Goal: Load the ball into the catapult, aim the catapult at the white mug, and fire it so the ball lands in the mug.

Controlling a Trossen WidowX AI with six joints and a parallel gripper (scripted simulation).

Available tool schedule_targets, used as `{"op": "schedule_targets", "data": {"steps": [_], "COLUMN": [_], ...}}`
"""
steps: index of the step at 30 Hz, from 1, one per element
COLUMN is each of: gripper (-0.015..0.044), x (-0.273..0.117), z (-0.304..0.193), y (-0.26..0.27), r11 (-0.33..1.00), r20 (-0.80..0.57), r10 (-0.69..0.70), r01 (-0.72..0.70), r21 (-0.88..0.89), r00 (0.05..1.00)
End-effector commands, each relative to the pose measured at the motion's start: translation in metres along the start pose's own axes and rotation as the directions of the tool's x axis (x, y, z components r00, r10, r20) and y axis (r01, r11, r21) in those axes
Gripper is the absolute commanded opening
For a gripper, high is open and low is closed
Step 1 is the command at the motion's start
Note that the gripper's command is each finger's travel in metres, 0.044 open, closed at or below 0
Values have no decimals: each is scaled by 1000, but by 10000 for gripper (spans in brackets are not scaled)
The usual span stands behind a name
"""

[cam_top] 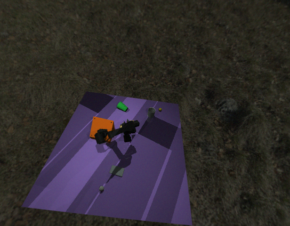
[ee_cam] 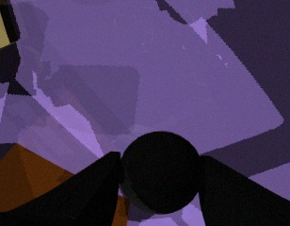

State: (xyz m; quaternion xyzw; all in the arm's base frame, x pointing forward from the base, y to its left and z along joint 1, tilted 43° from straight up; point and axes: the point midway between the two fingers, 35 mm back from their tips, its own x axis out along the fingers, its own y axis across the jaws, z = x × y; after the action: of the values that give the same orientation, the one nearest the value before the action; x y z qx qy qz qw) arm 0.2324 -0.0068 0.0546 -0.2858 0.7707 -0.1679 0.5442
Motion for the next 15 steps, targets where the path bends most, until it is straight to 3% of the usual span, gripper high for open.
{"op": "schedule_targets", "data": {"steps": [1, 15], "gripper": [0, 0], "x": [-1, 12], "z": [7, 13], "y": [18, 85], "r11": [999, 985], "r20": [-11, -97], "r10": [1, -37], "r01": [-1, 20], "r21": [-34, -170], "r00": [1000, 995]}}
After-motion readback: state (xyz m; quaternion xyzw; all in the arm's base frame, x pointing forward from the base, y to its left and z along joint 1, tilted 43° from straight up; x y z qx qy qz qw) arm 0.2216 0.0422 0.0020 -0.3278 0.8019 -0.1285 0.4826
